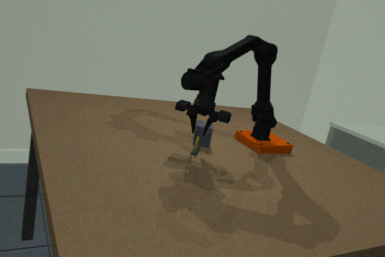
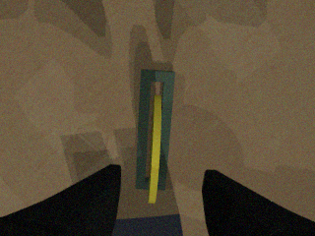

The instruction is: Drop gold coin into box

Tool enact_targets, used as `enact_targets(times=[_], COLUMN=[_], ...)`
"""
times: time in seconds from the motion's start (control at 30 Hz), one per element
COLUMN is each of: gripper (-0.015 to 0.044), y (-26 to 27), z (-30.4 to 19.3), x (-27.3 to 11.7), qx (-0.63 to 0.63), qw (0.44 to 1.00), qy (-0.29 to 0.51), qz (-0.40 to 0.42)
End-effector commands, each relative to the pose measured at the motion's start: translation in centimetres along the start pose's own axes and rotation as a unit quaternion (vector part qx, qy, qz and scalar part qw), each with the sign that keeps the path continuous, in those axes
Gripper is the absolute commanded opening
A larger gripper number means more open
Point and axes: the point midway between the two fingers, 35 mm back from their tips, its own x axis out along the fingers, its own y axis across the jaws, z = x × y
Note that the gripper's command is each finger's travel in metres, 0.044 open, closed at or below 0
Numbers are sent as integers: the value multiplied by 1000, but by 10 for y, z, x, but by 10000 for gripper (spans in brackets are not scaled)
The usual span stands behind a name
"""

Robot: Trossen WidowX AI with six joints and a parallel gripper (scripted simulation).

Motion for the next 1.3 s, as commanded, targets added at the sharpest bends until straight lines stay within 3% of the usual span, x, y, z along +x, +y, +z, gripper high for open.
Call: enact_targets(times=[0.0, 1.0, 1.17, 1.27], gripper=[161, 161, 29, 9], y=[2, 3, 3, 3], z=[-1, -2, -2, -2], x=[8, 54, 54, 54], qx=[-1, -1, -1, -1], qw=[1000, 1000, 1000, 1000], qy=[2, 2, 2, 2], qz=[5, 5, 5, 5])
